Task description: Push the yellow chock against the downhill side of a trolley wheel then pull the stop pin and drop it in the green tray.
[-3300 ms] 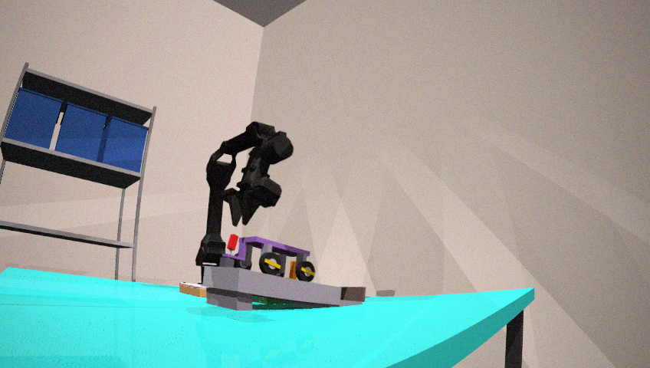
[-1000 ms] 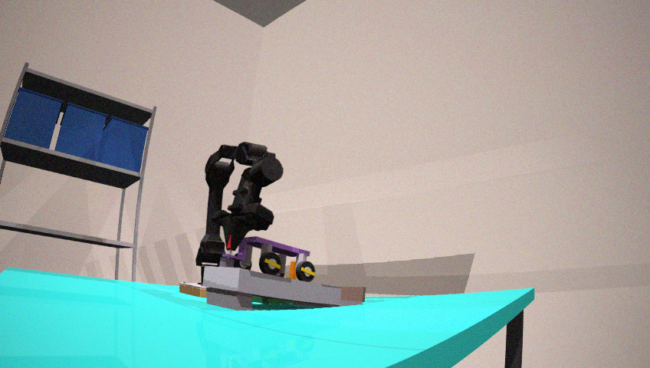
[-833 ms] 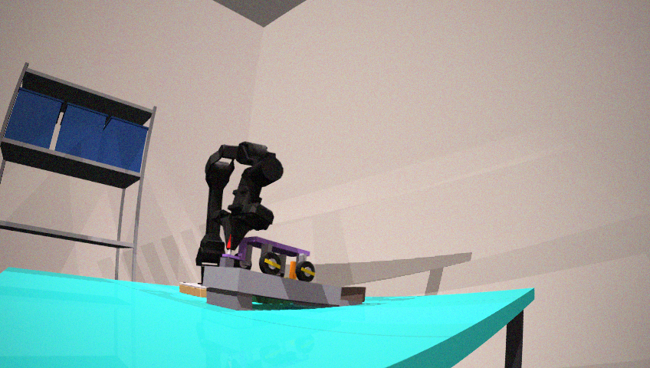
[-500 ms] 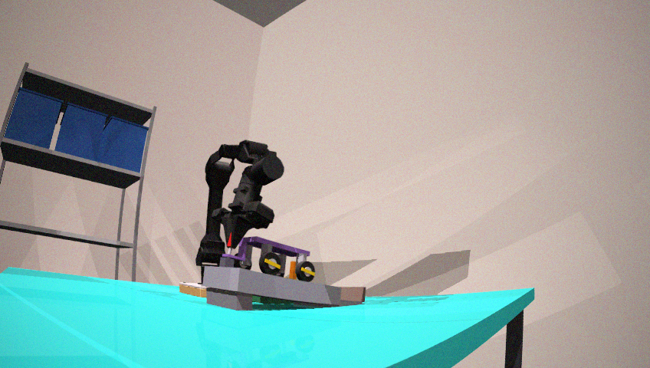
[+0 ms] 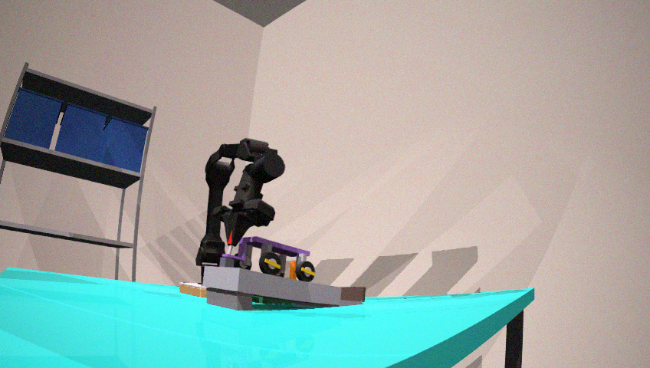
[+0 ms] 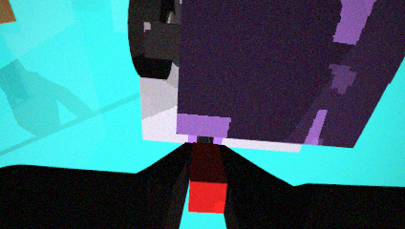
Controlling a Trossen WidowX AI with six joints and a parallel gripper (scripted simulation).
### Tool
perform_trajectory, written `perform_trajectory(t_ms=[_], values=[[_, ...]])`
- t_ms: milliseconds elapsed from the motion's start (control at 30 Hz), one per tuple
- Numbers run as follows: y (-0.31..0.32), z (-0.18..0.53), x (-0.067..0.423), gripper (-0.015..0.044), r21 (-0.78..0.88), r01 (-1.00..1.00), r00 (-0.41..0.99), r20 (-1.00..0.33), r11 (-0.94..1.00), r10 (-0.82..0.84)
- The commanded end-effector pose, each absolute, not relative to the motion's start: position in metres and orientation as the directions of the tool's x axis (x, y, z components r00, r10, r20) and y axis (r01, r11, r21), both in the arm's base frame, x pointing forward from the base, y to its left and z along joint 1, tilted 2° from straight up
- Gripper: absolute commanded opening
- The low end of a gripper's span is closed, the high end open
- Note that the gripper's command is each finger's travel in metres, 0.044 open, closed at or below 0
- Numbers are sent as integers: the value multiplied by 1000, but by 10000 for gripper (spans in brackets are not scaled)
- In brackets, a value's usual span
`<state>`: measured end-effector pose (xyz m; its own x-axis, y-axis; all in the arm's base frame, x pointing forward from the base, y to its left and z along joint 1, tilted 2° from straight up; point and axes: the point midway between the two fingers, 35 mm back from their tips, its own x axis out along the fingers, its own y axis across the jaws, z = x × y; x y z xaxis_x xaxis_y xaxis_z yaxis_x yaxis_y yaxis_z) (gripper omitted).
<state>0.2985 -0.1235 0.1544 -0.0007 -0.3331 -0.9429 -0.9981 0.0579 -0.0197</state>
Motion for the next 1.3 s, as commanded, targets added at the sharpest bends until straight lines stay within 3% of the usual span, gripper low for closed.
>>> perform_trajectory(t_ms=[0, 1267], values=[[-123, 160, 298, 0, -32, -998, 10, -942, 62, -336], [-119, 173, 298, 0, -32, -998, 10, -942, 62, -335]])
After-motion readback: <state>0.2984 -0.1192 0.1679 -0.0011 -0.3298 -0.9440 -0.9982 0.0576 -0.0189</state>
